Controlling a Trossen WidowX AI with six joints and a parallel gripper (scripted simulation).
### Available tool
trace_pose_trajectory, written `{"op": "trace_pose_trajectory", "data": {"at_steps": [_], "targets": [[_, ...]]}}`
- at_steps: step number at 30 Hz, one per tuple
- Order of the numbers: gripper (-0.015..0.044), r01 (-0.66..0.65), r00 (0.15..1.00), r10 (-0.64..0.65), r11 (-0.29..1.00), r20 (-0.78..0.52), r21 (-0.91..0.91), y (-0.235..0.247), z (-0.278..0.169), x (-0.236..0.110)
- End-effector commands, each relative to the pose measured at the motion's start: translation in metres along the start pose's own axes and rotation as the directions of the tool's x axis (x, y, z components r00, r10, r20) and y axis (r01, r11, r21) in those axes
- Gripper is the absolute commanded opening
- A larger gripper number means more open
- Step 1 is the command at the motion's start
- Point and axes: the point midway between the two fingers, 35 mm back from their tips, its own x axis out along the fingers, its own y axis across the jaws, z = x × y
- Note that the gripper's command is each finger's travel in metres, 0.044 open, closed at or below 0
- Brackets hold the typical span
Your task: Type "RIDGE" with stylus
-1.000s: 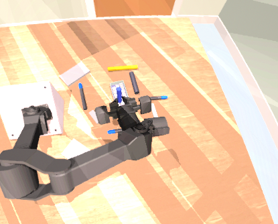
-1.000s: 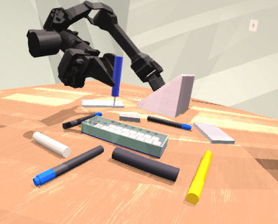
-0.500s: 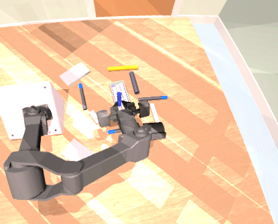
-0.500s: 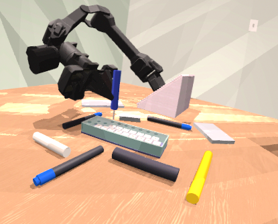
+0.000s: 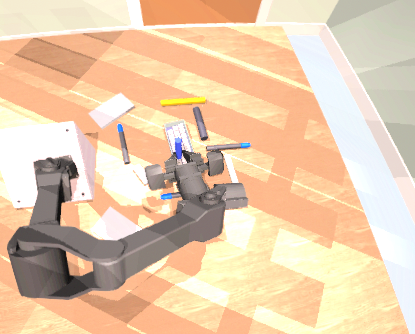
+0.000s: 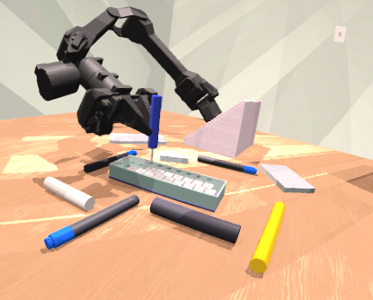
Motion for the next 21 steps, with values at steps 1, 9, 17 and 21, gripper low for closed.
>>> {"op": "trace_pose_trajectory", "data": {"at_steps": [1,9,17,21], "targets": [[0.0081,-0.001,1.0,0.001,1.0,0.003,-0.006,0.0001,0.0008,-0.0008],[0.0081,-0.001,1.0,0.001,1.0,0.003,-0.006,-0.0003,0.0009,-0.0009],[0.0081,-0.001,1.0,0.001,1.0,0.003,-0.006,-0.0007,0.0044,0.001],[0.0081,-0.001,1.0,0.001,1.0,0.003,-0.006,-0.0007,0.0067,0.0024]]}}
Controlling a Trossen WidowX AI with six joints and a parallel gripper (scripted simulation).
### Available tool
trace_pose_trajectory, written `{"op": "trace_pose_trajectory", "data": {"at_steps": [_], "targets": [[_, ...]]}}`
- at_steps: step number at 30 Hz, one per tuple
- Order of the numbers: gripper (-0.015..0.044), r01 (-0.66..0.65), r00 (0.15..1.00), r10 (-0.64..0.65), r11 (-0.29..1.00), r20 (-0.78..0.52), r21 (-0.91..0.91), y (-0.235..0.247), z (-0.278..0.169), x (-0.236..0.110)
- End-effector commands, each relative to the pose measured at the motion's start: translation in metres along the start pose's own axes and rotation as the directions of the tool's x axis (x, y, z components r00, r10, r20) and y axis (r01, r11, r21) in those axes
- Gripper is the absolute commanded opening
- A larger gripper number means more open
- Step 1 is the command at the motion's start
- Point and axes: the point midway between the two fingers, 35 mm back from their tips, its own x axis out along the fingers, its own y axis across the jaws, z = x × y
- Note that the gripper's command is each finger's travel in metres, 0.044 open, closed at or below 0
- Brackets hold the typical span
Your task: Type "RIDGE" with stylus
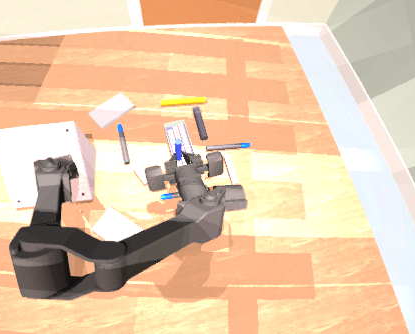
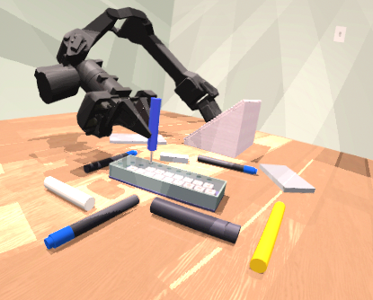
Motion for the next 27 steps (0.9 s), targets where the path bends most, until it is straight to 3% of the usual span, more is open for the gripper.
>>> {"op": "trace_pose_trajectory", "data": {"at_steps": [1,27], "targets": [[0.0081,0.0,1.0,0.0,1.0,0.003,-0.006,0.0001,0.0025,0.0015],[0.0081,0.0,1.0,0.0,1.0,0.003,-0.006,0.0001,0.0123,0.0072]]}}
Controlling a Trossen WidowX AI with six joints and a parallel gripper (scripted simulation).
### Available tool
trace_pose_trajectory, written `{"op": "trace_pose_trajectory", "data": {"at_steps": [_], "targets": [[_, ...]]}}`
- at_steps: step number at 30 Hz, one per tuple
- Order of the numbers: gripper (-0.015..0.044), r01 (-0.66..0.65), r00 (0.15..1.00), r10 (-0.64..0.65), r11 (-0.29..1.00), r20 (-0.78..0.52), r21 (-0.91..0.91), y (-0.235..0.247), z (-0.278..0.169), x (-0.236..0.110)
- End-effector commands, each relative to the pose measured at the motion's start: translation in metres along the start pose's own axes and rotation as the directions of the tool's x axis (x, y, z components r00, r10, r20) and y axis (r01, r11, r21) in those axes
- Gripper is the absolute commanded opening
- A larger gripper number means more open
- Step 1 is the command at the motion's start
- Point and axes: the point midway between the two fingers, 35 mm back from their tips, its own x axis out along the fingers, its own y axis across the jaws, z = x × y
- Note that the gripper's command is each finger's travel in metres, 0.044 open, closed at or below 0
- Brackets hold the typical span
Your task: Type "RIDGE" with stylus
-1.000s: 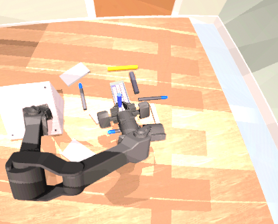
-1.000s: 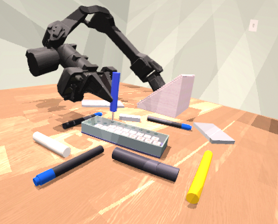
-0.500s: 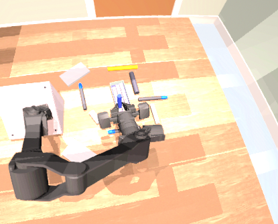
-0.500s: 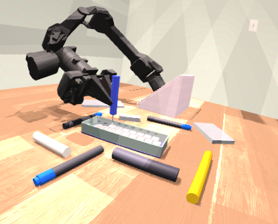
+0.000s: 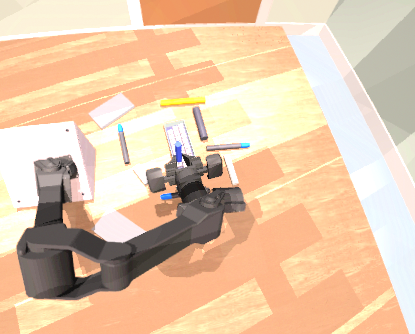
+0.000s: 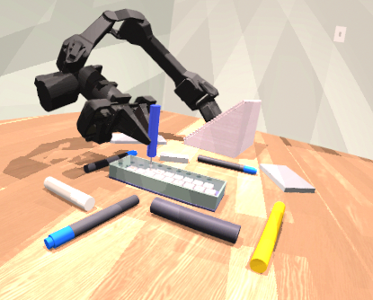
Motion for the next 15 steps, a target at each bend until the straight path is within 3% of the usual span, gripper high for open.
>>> {"op": "trace_pose_trajectory", "data": {"at_steps": [1,15], "targets": [[0.0081,0.0,1.0,0.0,1.0,0.004,-0.006,0.0,0.002,0.001],[0.0081,0.0,1.0,0.0,1.0,0.003,-0.006,0.001,-0.014,-0.008]]}}
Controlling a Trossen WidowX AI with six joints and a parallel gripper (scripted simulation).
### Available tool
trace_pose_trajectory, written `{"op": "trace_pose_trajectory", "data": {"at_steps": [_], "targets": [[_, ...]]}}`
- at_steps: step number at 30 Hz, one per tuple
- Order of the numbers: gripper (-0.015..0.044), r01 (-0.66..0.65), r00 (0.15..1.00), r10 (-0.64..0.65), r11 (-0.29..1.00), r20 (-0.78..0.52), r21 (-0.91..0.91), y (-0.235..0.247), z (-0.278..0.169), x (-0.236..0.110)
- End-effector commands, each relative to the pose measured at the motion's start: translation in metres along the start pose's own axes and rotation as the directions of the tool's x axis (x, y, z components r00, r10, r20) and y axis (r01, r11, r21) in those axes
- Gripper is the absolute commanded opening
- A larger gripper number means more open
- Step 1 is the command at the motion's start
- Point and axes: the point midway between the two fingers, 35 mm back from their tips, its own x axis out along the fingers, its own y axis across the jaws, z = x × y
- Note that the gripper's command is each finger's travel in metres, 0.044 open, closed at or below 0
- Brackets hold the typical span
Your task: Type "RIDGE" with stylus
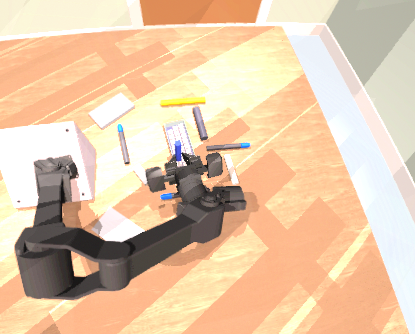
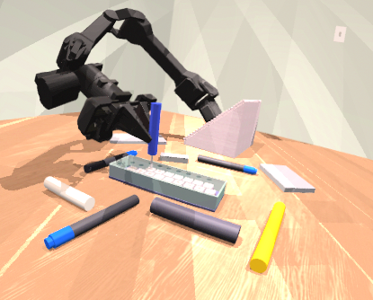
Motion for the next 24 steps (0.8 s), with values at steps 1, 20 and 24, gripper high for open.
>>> {"op": "trace_pose_trajectory", "data": {"at_steps": [1,20,24], "targets": [[0.0081,-0.004,1.0,0.004,1.0,0.003,-0.002,0.001,-0.015,-0.009],[0.0,-0.005,1.0,0.005,1.0,0.005,-0.008,0.012,-0.033,-0.004],[0.0,-0.006,1.0,0.006,1.0,0.002,-0.005,0.028,-0.047,0.014]]}}
